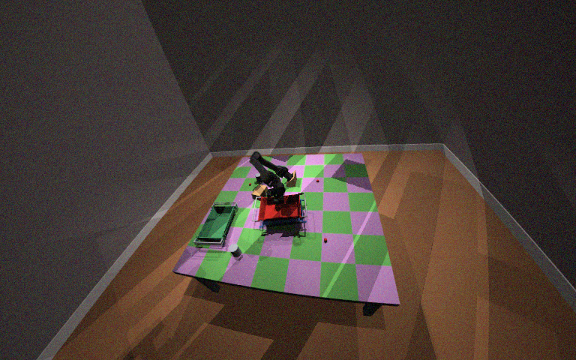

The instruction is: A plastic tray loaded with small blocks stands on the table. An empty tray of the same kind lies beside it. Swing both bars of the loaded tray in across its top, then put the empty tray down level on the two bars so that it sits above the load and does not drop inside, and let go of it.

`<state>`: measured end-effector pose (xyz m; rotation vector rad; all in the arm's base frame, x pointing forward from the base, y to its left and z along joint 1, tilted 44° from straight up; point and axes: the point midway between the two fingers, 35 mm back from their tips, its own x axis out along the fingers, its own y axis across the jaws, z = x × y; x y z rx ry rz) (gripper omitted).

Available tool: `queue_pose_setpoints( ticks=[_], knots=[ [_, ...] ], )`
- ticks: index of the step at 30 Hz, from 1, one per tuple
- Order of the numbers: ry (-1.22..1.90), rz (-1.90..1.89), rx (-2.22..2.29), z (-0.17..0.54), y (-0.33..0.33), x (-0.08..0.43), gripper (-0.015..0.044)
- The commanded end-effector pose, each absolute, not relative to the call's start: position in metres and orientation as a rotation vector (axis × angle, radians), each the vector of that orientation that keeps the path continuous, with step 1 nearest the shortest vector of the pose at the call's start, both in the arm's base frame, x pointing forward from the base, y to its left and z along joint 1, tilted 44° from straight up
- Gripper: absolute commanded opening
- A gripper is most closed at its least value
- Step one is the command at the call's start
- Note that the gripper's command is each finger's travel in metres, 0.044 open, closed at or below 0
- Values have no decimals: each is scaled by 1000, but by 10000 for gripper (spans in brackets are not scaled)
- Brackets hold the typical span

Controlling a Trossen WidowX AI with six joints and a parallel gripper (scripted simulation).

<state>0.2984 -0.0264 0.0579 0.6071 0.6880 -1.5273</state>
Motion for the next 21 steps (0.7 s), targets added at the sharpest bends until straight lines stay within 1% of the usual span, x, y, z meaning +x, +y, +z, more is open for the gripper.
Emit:
queue_pose_setpoints(
  ticks=[1,21],
  knots=[
    [721,-1549,577,52,-30,290,59],
    [721,-1549,577,52,-30,290,352]
  ],
)
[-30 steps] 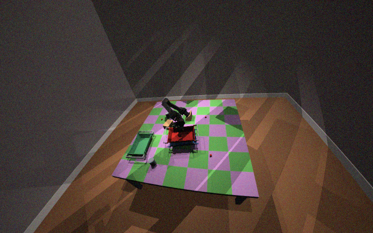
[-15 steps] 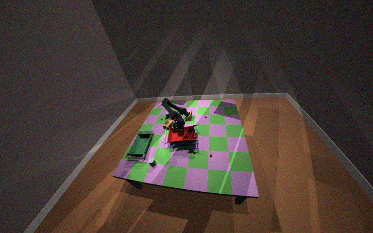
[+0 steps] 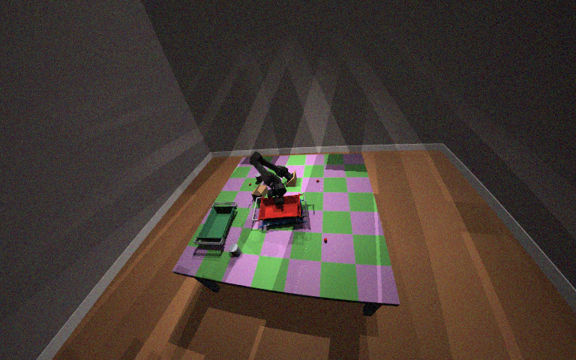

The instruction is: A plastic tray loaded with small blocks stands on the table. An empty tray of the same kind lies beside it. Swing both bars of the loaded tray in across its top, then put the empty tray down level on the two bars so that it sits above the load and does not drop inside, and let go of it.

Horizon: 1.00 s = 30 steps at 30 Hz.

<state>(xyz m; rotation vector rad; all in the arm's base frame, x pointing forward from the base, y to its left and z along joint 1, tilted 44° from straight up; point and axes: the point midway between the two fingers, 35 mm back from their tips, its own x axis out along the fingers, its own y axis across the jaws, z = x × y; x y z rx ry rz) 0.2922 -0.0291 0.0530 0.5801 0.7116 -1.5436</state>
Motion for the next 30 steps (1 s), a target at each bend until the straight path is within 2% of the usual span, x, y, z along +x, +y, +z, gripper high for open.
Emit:
queue_pose_setpoints(
  ticks=[1,6,16,30],
  knots=[
    [721,-1549,577,52,-30,290,367],
    [721,-1549,577,52,-30,290,440],
    [713,-1538,583,60,-22,295,440],
    [721,-1489,605,121,35,303,440]
  ],
)
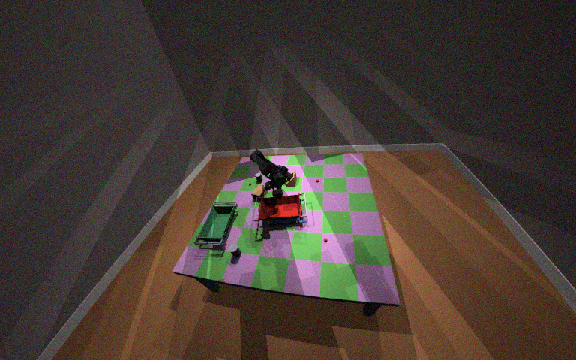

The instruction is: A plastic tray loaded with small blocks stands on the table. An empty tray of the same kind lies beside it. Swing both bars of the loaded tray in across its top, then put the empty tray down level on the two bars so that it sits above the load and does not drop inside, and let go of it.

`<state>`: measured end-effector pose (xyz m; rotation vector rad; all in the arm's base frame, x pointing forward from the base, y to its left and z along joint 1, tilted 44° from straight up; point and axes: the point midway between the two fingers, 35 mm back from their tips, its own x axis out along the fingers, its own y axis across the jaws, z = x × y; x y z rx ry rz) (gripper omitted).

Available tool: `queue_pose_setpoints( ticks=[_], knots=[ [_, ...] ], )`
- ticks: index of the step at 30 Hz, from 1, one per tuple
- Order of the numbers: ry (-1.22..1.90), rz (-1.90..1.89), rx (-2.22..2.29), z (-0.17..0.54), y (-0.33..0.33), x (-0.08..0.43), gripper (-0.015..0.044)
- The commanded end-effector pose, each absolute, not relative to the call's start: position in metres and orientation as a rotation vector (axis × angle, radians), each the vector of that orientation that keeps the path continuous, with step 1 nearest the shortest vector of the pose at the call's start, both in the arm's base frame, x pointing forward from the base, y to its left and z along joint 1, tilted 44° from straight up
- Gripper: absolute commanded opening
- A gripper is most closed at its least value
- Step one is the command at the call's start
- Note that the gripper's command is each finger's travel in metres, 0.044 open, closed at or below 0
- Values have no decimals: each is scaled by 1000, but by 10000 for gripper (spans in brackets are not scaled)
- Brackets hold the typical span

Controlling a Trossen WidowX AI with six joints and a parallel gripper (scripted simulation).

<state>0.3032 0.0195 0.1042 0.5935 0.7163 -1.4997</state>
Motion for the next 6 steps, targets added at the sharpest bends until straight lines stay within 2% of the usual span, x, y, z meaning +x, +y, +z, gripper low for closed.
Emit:
queue_pose_setpoints(
  ticks=[1,6],
  knots=[
    [721,-1486,606,126,39,303,440],
    [722,-1481,608,133,45,302,440]
  ],
)
